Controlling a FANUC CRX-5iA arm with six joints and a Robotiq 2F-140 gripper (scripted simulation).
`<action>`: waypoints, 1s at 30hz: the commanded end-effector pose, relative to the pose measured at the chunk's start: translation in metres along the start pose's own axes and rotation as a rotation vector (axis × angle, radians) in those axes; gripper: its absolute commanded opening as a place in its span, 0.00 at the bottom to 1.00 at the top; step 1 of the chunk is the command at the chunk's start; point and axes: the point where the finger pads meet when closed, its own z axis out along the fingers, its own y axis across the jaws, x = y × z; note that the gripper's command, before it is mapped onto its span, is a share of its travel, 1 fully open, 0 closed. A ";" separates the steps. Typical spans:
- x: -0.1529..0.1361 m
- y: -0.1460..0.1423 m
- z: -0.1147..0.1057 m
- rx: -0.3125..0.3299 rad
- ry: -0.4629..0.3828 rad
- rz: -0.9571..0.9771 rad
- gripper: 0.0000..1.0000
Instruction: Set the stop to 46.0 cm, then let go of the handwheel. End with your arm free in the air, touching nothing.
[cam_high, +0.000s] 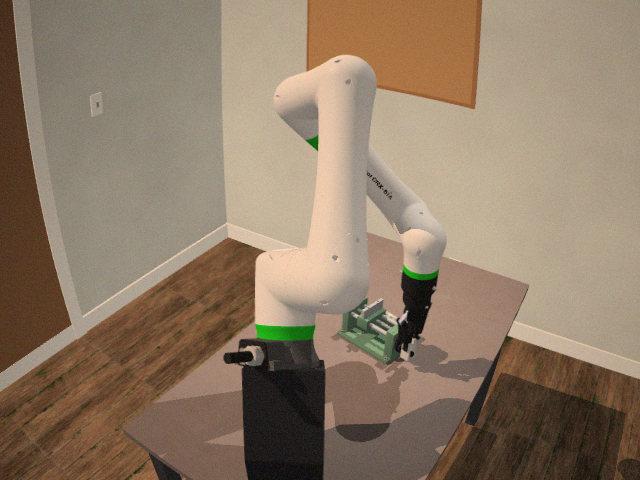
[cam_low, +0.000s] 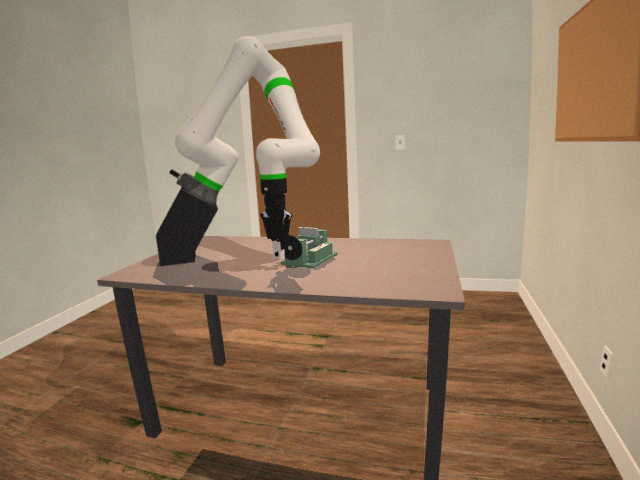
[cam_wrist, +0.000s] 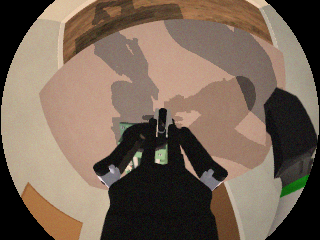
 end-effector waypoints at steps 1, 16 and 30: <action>0.000 -0.001 0.003 0.000 0.000 0.000 0.04; 0.000 -0.011 0.013 0.000 0.000 0.000 0.04; 0.000 -0.021 0.018 0.000 0.000 0.000 0.04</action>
